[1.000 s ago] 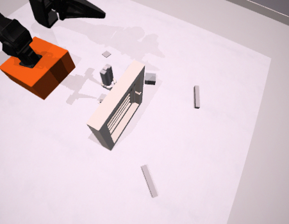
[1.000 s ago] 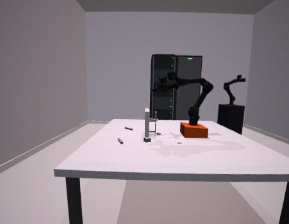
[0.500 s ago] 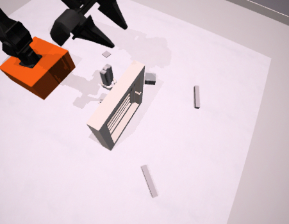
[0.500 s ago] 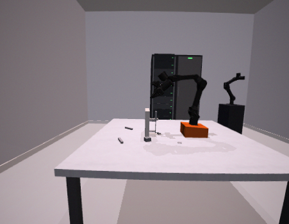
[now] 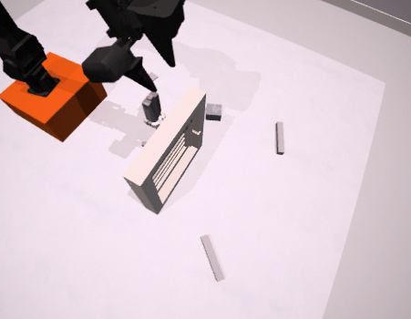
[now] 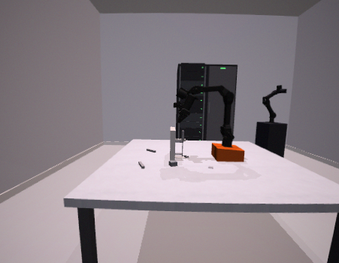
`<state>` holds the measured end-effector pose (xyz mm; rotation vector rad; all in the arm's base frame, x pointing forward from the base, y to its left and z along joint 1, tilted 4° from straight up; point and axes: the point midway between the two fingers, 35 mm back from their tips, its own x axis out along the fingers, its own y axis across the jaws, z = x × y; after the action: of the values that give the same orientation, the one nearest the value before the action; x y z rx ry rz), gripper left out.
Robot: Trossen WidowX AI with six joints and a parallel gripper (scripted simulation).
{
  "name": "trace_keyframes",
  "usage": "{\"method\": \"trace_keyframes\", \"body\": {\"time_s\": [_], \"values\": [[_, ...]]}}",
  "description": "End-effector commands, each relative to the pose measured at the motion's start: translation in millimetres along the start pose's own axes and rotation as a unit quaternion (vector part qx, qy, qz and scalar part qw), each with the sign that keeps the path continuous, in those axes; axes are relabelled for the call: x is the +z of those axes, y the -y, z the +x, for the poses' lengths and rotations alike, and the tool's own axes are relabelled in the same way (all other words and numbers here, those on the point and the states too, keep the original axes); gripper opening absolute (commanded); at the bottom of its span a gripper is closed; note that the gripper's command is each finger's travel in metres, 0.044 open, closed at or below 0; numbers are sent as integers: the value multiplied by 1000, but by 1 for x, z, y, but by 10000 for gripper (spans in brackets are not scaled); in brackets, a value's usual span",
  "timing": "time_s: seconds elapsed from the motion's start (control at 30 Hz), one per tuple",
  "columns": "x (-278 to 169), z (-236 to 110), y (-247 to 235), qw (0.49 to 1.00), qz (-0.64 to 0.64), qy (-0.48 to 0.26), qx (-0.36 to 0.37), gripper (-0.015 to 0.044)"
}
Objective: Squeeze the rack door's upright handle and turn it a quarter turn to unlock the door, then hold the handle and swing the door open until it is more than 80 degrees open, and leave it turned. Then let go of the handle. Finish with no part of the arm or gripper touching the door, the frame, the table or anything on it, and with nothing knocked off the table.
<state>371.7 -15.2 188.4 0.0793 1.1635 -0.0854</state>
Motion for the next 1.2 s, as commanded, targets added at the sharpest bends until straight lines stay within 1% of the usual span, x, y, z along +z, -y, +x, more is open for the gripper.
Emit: {"method": "trace_keyframes", "body": {"time_s": [0.0, 0.37, 0.43, 0.63, 1.17], "values": [[-8, 9, 1, 998, 9, -58, -2, 287], [-30, 20, 7, 979, 23, -204, -16, 287], [-32, 20, 7, 975, 24, -222, -18, 287], [-33, 21, 7, 974, 24, -224, -18, 287], [-42, 45, 8, 974, 24, -224, -18, 287]]}}
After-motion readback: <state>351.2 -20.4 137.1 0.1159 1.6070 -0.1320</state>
